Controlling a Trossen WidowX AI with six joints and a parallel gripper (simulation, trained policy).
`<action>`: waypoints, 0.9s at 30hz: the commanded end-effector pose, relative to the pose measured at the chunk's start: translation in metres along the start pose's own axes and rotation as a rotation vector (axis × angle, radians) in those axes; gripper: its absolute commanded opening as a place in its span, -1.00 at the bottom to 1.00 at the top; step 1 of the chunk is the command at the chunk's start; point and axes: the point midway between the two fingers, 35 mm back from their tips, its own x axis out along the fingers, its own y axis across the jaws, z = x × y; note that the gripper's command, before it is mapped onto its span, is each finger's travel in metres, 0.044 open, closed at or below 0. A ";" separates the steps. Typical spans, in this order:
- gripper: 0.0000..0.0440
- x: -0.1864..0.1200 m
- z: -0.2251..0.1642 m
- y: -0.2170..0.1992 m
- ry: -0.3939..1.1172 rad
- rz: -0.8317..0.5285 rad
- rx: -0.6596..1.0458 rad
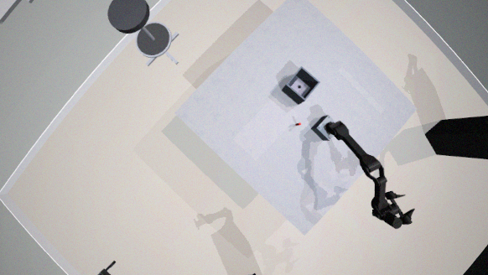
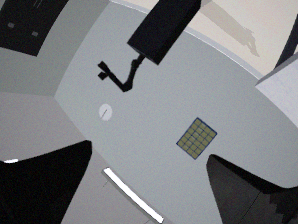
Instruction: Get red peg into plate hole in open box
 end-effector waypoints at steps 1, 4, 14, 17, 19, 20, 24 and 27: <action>0.90 -0.007 0.002 0.003 -0.015 0.024 0.020; 1.00 -0.028 0.008 0.008 -0.060 0.095 0.083; 1.00 -0.124 0.024 0.019 -0.217 0.355 0.253; 1.00 -0.155 0.027 0.018 -0.264 0.437 0.299; 1.00 -0.175 0.029 0.017 -0.295 0.491 0.329; 1.00 -0.186 0.030 0.016 -0.311 0.518 0.344; 1.00 -0.229 0.032 0.009 -0.374 0.628 0.402; 1.00 -0.261 0.033 0.001 -0.423 0.711 0.443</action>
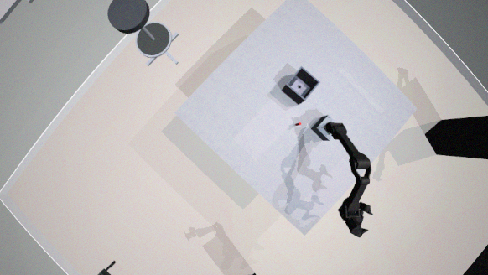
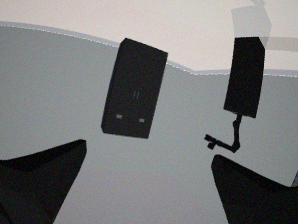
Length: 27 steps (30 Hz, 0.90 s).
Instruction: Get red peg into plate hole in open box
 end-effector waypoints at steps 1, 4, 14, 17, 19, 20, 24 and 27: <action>1.00 -0.029 0.008 0.015 -0.044 0.090 0.041; 1.00 -0.058 0.019 0.029 -0.089 0.175 0.082; 1.00 -0.166 0.059 0.056 -0.247 0.457 0.210; 1.00 -0.201 0.070 0.059 -0.297 0.540 0.247; 1.00 -0.225 0.077 0.059 -0.332 0.595 0.271; 1.00 -0.237 0.081 0.059 -0.350 0.622 0.284; 1.00 -0.285 0.094 0.054 -0.424 0.728 0.335; 1.00 -0.321 0.103 0.046 -0.482 0.804 0.374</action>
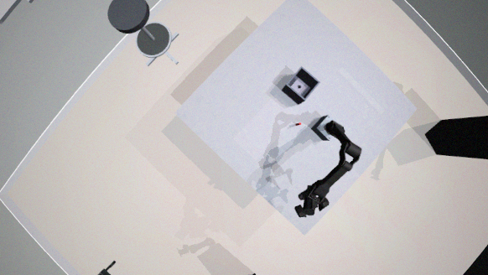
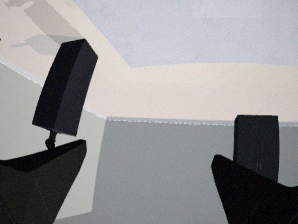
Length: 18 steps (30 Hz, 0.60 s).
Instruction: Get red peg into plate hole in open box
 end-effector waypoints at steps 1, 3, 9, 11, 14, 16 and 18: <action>1.00 -0.026 0.018 0.021 -0.057 0.084 0.025; 0.99 -0.044 0.032 0.034 -0.099 0.134 0.048; 0.92 -0.102 0.077 0.063 -0.235 0.273 0.120; 0.89 -0.123 0.093 0.070 -0.284 0.314 0.145; 0.84 -0.156 0.117 0.076 -0.362 0.370 0.184; 0.81 -0.179 0.132 0.078 -0.416 0.404 0.210; 0.78 -0.204 0.148 0.078 -0.472 0.435 0.237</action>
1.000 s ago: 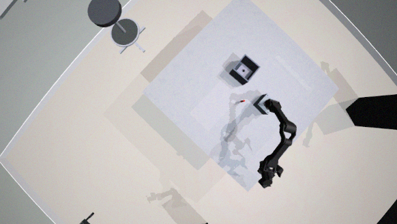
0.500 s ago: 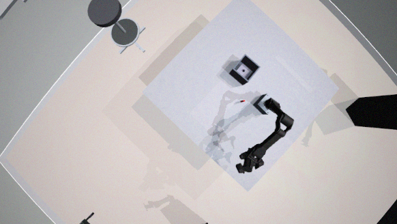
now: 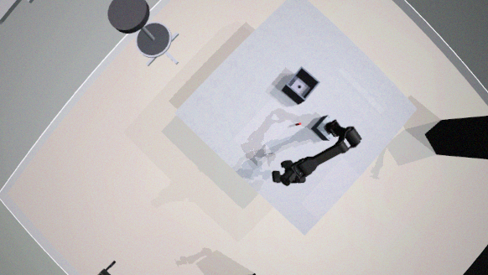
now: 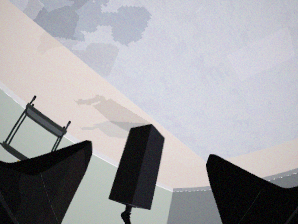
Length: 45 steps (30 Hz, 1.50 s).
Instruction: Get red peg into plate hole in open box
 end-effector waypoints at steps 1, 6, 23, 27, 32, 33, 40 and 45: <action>0.77 -0.024 0.032 0.017 -0.085 0.054 0.025; 0.76 -0.066 0.090 0.035 -0.233 0.109 0.074; 0.96 -0.167 0.219 -0.017 -0.562 0.017 0.200; 1.00 -0.171 0.236 -0.038 -0.597 -0.031 0.236; 1.00 -0.167 0.255 -0.059 -0.626 -0.082 0.285; 1.00 -0.166 0.258 -0.062 -0.631 -0.092 0.294; 0.99 -0.160 0.277 -0.086 -0.668 -0.154 0.351; 0.97 -0.155 0.289 -0.100 -0.692 -0.187 0.384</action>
